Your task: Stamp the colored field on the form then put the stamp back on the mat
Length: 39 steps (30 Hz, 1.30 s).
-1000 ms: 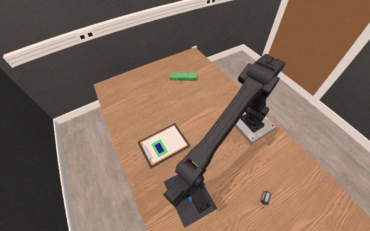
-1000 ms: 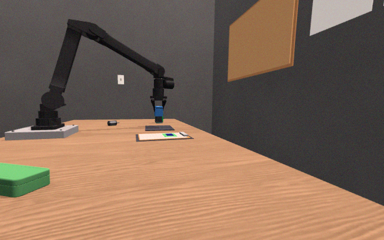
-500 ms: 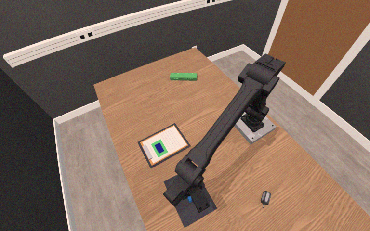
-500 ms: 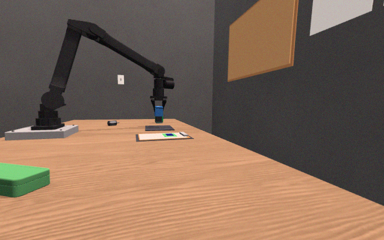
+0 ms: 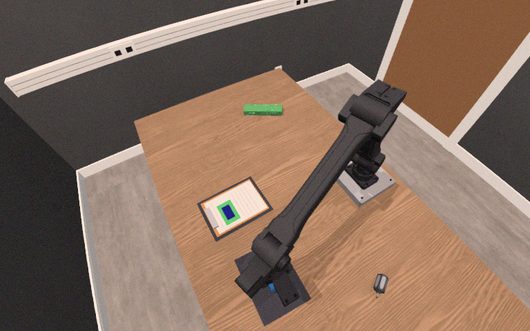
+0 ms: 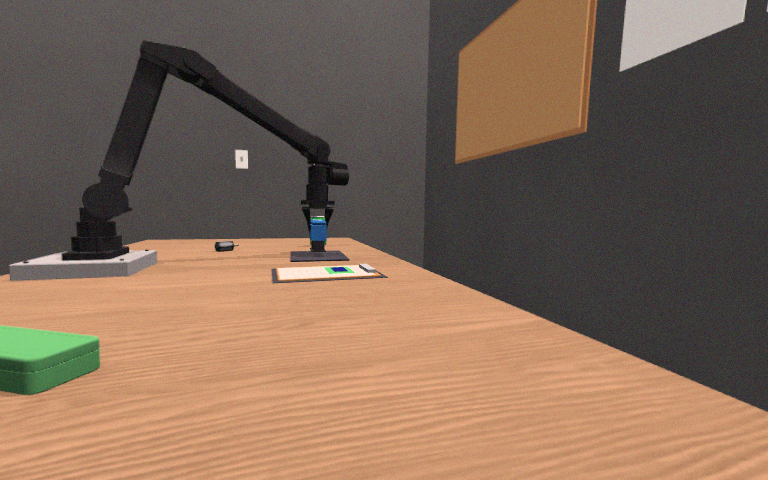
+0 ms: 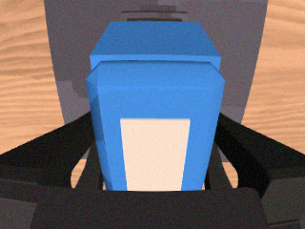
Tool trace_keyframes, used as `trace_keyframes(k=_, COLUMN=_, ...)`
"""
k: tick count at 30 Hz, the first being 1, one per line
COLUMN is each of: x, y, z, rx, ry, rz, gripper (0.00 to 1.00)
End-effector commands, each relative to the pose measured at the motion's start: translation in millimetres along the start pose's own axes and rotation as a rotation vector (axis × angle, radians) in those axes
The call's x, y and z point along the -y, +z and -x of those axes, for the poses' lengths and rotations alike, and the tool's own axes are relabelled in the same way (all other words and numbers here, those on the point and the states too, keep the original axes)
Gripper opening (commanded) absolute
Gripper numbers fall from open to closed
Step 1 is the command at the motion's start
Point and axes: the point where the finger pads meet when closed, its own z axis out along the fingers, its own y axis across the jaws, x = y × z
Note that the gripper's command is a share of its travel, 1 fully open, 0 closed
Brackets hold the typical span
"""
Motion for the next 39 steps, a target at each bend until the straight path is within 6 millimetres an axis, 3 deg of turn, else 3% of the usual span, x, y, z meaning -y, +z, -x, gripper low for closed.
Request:
trace_keyframes(k=1, x=5, y=13, z=-5, rx=0.001, ry=-0.002, rz=0.0, gripper=0.29)
trace_keyframes(k=4, x=7, y=16, z=-5, rx=0.002, ry=-0.001, rz=-0.004, gripper=0.29)
trace_keyframes(k=7, x=12, y=5, z=-3, rx=0.009, ry=-0.001, rz=-0.028, gripper=0.29)
trace_keyframes(k=25, x=5, y=16, z=-7, rx=0.004, ry=-0.001, rz=-0.012, gripper=0.29)
trace_keyframes(k=34, x=9, y=10, z=-4, rx=0.007, ry=-0.004, rz=-0.022, gripper=0.29)
trace_keyframes(k=35, x=9, y=10, z=-4, rx=0.007, ry=-0.004, rz=-0.022, gripper=0.82)
trace_keyframes(k=39, x=9, y=10, z=-4, rx=0.007, ry=-0.004, rz=-0.022, gripper=0.82)
